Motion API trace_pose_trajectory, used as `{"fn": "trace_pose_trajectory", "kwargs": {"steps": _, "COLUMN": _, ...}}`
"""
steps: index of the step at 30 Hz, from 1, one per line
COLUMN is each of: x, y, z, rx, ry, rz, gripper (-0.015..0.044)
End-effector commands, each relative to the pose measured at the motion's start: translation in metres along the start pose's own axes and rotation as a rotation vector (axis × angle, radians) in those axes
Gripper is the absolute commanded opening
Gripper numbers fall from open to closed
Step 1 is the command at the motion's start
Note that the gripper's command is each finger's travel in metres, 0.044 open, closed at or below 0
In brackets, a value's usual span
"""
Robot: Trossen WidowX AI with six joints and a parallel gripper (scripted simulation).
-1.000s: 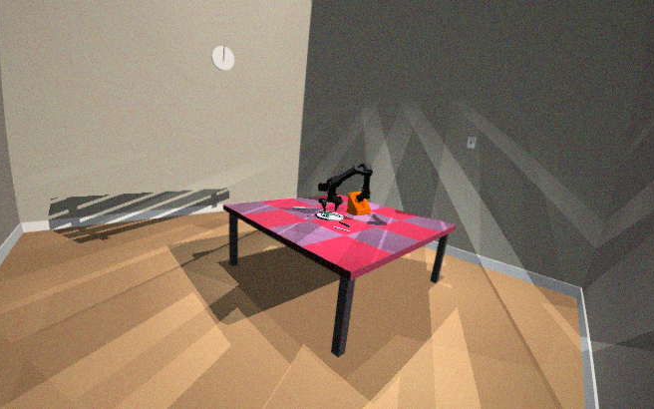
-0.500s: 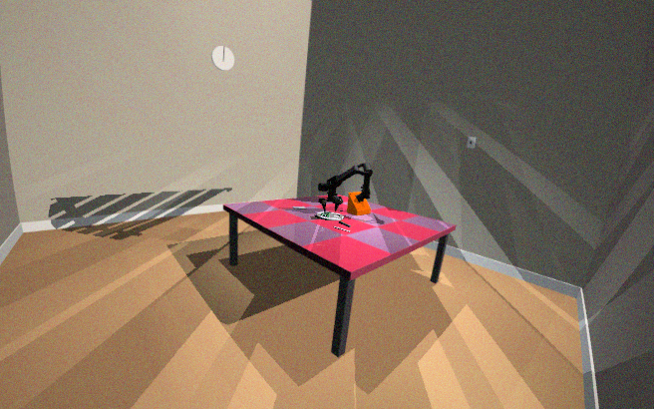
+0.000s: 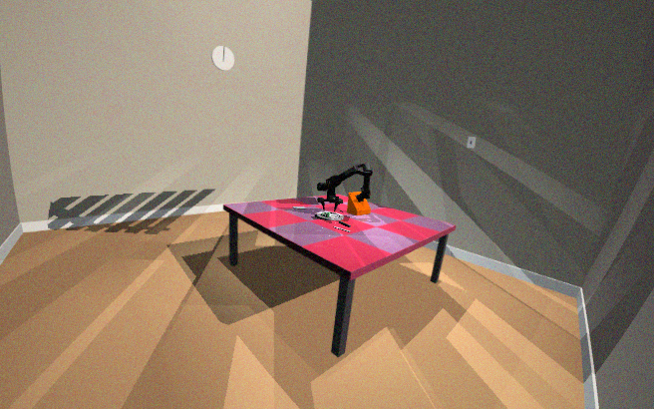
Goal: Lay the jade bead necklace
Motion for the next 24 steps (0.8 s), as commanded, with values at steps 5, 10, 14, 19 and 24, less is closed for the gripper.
{"fn": "trace_pose_trajectory", "kwargs": {"steps": 5, "x": -0.027, "y": 0.012, "z": 0.029, "rx": -0.004, "ry": -0.667, "rz": -0.005, "gripper": 0.0125}}
{"fn": "trace_pose_trajectory", "kwargs": {"steps": 10, "x": -0.041, "y": 0.02, "z": 0.049, "rx": -0.006, "ry": -1.122, "rz": -0.005, "gripper": 0.012}}
{"fn": "trace_pose_trajectory", "kwargs": {"steps": 14, "x": -0.051, "y": 0.026, "z": 0.066, "rx": -0.008, "ry": -1.486, "rz": -0.003, "gripper": 0.012}}
{"fn": "trace_pose_trajectory", "kwargs": {"steps": 19, "x": -0.056, "y": 0.03, "z": 0.076, "rx": -0.009, "ry": -1.709, "rz": -0.001, "gripper": 0.012}}
{"fn": "trace_pose_trajectory", "kwargs": {"steps": 24, "x": -0.056, "y": 0.03, "z": 0.076, "rx": -0.009, "ry": -1.709, "rz": -0.001, "gripper": 0.012}}
Point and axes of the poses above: the point midway between the two fingers, 35 mm back from their tips, its own y axis back along the fingers, its own x axis across the jaws, z = x × y, the point moved 10 cm from there along y, back along the fingers
